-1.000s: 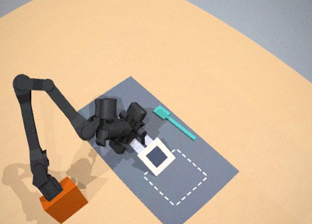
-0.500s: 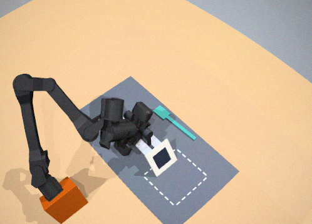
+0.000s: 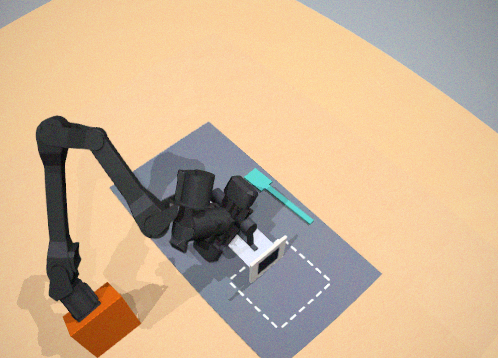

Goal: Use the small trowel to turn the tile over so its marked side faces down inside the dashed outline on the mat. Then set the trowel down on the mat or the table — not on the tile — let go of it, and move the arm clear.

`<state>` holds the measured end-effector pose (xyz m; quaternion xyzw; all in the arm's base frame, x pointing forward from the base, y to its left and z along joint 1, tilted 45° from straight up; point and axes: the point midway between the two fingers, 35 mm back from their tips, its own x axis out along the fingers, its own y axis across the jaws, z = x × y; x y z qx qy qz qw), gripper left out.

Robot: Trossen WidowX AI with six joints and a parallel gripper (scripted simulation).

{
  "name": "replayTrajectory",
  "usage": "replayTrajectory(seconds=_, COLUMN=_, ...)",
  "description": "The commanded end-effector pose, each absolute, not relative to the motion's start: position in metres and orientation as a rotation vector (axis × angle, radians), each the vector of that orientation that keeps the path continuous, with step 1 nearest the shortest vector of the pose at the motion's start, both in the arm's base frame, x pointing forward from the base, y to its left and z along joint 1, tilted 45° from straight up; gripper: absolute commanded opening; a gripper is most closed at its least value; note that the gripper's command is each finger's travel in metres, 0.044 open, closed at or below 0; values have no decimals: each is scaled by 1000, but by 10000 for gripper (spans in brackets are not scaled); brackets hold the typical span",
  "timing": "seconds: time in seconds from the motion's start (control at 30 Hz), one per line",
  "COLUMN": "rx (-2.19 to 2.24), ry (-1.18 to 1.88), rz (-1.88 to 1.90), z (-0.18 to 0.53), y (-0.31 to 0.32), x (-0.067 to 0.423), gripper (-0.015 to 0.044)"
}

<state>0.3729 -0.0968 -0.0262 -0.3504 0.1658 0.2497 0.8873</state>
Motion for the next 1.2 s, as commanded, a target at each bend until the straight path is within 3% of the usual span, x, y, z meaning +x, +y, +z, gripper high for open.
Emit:
replayTrajectory(seconds=0.0, rx=-739, ry=334, rz=511, z=-27, y=-103, x=375, gripper=0)
replayTrajectory(seconds=0.7, rx=-737, ry=334, rz=511, z=36, y=-80, x=377, gripper=0)
replayTrajectory(seconds=1.17, rx=-737, ry=334, rz=511, z=37, y=-80, x=377, gripper=0)
